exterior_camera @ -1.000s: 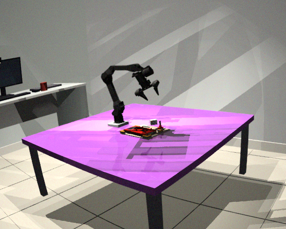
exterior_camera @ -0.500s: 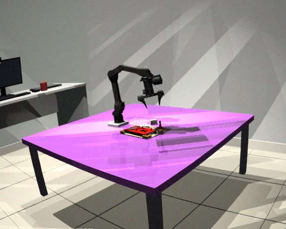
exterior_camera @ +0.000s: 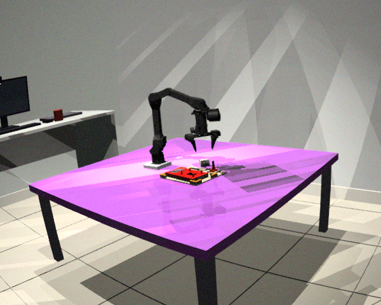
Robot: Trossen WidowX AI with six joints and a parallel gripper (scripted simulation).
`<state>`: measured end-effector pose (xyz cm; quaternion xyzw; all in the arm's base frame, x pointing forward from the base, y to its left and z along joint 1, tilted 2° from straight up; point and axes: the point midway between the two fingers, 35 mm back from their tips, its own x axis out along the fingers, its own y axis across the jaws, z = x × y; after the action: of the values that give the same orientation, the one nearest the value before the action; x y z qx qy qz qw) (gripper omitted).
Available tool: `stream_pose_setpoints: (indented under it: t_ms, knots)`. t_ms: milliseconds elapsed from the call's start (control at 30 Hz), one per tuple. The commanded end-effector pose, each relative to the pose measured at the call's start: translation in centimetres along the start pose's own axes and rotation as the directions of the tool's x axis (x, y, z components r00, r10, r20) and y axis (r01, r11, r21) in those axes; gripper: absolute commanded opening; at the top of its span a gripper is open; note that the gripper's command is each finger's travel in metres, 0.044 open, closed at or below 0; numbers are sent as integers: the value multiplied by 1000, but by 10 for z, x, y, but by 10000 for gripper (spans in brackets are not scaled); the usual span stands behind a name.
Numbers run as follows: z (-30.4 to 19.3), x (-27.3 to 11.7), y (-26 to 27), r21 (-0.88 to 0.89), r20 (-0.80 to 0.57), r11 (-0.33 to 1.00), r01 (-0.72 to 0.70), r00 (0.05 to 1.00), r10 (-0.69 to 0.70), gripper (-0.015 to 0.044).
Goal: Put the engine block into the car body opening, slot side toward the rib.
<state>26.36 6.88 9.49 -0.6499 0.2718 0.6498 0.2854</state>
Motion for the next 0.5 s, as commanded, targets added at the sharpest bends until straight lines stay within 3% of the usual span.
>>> stream_pose_setpoints:
  t_ms: [0, 467]
  knots:
    - [1, 17, 3, -6, 6, 1000, -19, 1000, 19, 440]
    - [5, 41, 3, -6, 6, 1000, -19, 1000, 19, 440]
